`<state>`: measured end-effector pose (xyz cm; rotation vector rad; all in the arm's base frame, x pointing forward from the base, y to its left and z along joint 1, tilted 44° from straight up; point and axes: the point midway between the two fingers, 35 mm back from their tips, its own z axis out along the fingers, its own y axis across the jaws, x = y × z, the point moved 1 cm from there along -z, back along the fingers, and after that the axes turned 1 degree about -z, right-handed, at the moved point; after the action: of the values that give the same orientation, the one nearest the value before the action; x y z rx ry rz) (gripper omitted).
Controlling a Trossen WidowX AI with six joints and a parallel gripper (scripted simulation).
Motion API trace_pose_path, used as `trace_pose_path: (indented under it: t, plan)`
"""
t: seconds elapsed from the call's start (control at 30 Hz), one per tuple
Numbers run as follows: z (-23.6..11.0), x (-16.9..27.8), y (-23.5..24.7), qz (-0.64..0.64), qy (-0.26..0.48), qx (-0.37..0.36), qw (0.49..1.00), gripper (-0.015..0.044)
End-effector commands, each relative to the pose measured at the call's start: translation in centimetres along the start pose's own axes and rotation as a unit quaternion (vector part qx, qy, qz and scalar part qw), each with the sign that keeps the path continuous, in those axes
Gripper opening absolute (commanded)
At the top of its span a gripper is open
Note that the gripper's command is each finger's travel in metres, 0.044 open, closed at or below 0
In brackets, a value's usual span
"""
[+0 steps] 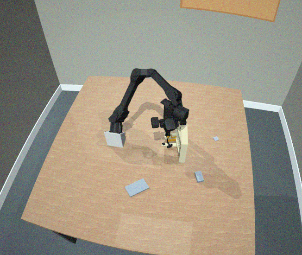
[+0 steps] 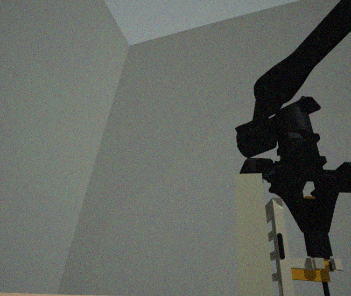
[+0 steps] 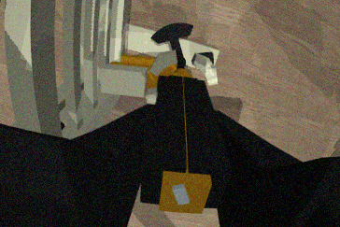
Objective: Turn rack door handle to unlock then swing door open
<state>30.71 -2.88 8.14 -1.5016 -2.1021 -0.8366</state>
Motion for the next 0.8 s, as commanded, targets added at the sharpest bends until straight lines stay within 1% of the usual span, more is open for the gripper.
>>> trace_pose_path:
  t: [0.0,0.77]
  plan:
    - [0.0,-0.1,-0.1,-0.047,-0.002,-0.004,0.999,0.0023]
    - [0.0,-2.0,-3.5,-0.233,-0.003,-0.003,0.973,0.0023]
